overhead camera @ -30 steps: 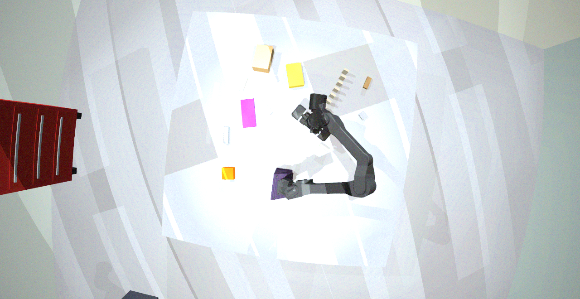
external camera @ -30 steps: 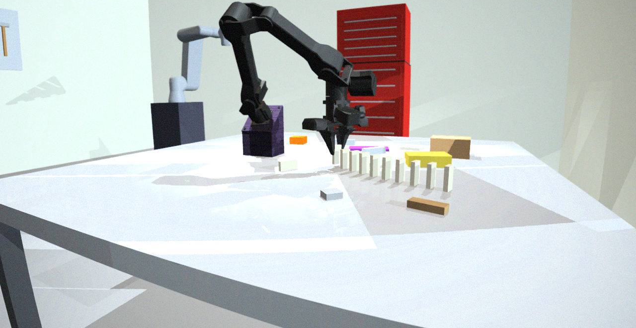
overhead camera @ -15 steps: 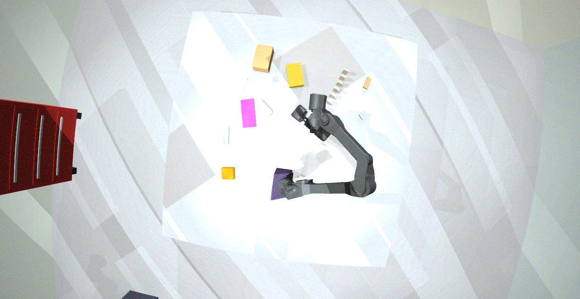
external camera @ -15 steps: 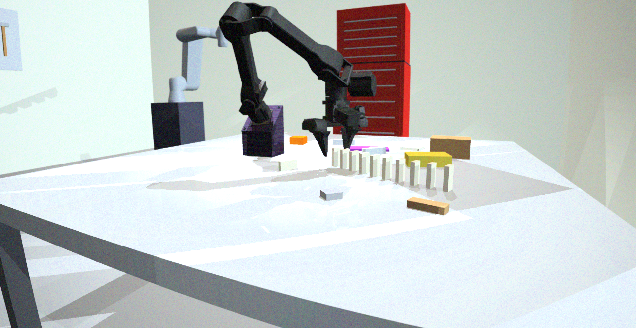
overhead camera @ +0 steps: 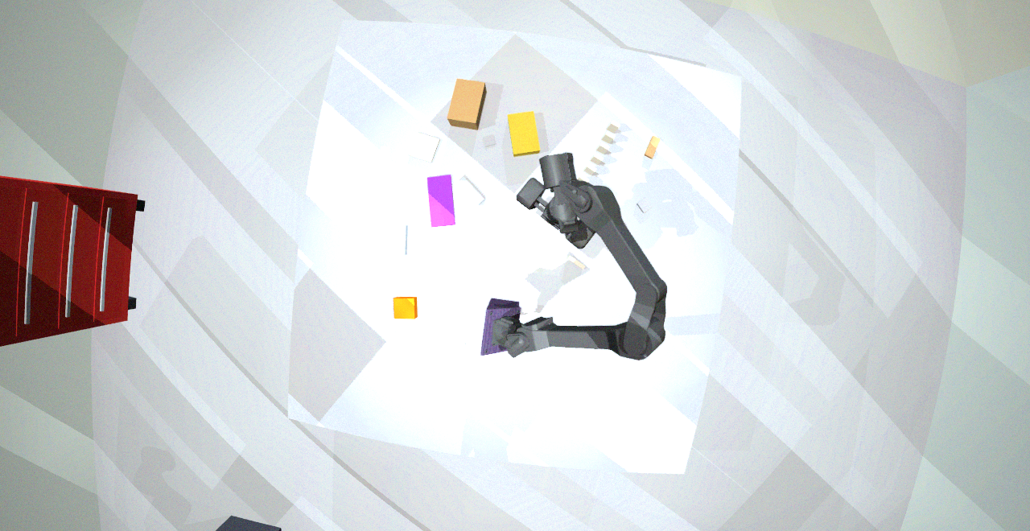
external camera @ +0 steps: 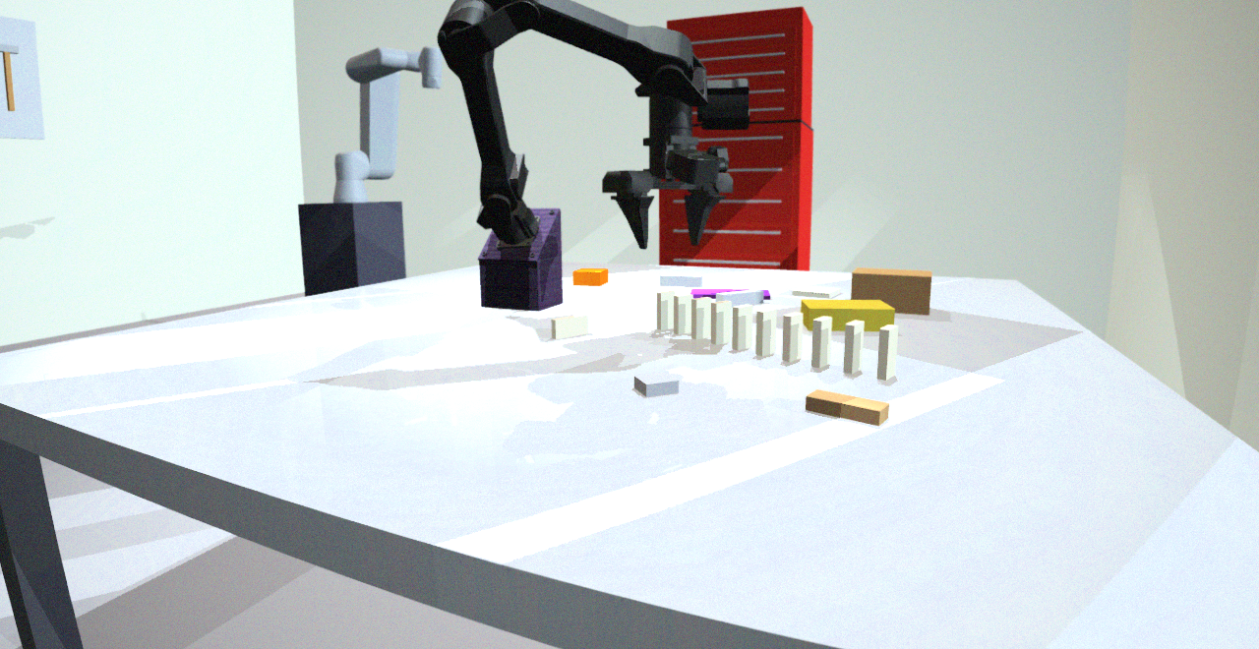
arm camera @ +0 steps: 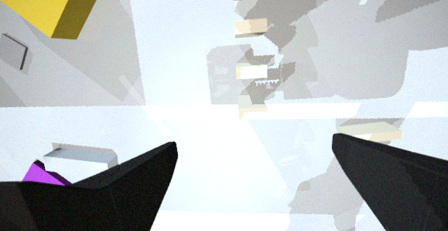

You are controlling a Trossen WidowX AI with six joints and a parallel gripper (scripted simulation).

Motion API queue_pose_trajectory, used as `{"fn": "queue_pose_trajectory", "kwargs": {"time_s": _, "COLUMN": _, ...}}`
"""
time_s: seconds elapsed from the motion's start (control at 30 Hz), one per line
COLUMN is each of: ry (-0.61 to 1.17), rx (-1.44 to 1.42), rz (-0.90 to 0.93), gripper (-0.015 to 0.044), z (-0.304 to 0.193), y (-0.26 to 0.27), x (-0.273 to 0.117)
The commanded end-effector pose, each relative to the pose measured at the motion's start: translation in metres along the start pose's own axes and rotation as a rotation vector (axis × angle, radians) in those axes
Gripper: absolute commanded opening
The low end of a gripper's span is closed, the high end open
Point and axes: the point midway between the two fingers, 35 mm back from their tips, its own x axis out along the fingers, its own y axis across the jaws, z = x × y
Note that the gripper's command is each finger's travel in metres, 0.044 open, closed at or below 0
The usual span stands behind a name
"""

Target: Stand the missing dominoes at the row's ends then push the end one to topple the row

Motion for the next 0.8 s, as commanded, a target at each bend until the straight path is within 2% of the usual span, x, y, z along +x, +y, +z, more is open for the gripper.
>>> {"fn": "queue_pose_trajectory", "kwargs": {"time_s": 0.0, "ry": -0.005, "rx": 0.015, "rz": 0.004, "gripper": 0.0440, "z": -0.003, "y": -0.005, "x": -0.047}}
{"fn": "queue_pose_trajectory", "kwargs": {"time_s": 0.23, "ry": -0.004, "rx": -0.035, "rz": 0.005, "gripper": 0.0440, "z": -0.003, "y": -0.009, "x": -0.045}}
{"fn": "queue_pose_trajectory", "kwargs": {"time_s": 0.77, "ry": -0.009, "rx": -1.226, "rz": 0.004, "gripper": 0.0440, "z": -0.027, "y": -0.092, "x": 0.010}}
